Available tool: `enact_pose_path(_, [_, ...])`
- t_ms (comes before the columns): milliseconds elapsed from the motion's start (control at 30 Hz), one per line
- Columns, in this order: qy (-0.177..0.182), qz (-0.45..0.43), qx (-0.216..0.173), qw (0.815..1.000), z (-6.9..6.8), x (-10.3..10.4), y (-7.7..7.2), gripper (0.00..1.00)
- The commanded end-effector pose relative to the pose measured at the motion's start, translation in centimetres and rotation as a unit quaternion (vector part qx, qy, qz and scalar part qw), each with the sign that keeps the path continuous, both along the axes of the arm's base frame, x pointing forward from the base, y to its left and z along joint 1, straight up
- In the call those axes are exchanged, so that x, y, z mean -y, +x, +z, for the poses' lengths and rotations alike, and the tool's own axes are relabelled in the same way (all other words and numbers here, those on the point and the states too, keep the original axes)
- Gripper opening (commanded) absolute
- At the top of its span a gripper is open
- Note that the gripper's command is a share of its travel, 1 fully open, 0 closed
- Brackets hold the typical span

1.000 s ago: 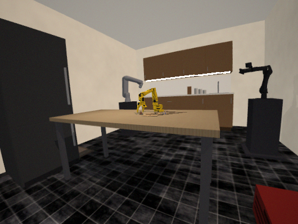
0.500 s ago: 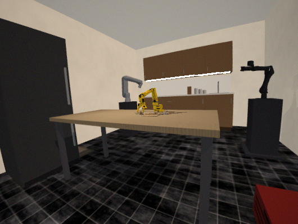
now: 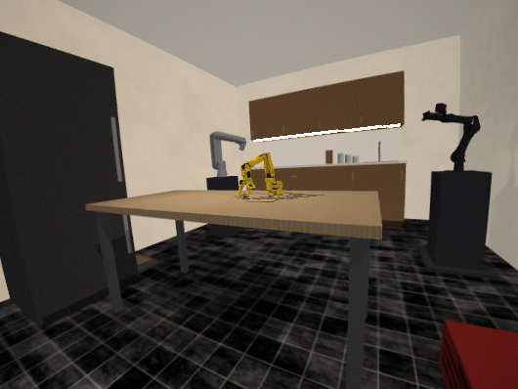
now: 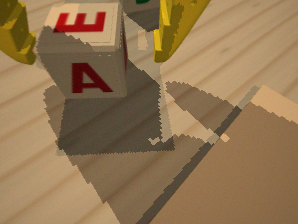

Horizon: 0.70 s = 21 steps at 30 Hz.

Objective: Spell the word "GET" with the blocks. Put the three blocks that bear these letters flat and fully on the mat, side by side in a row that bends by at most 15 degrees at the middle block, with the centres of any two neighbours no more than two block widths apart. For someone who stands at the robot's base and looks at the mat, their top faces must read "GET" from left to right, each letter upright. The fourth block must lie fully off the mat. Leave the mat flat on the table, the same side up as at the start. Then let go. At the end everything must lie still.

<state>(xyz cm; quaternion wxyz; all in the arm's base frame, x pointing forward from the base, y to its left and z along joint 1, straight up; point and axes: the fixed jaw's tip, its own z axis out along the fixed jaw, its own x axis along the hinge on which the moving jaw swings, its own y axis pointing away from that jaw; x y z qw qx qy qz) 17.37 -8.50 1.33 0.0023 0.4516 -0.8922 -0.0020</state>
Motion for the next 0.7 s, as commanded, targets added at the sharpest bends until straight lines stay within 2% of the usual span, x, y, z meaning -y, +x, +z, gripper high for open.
enact_pose_path(0, [-0.014,0.000,0.029,0.999,0.96,0.53,0.91,0.28])
enact_pose_path(667, [-0.014,0.000,0.029,0.999,0.98,0.95,1.46,0.16])
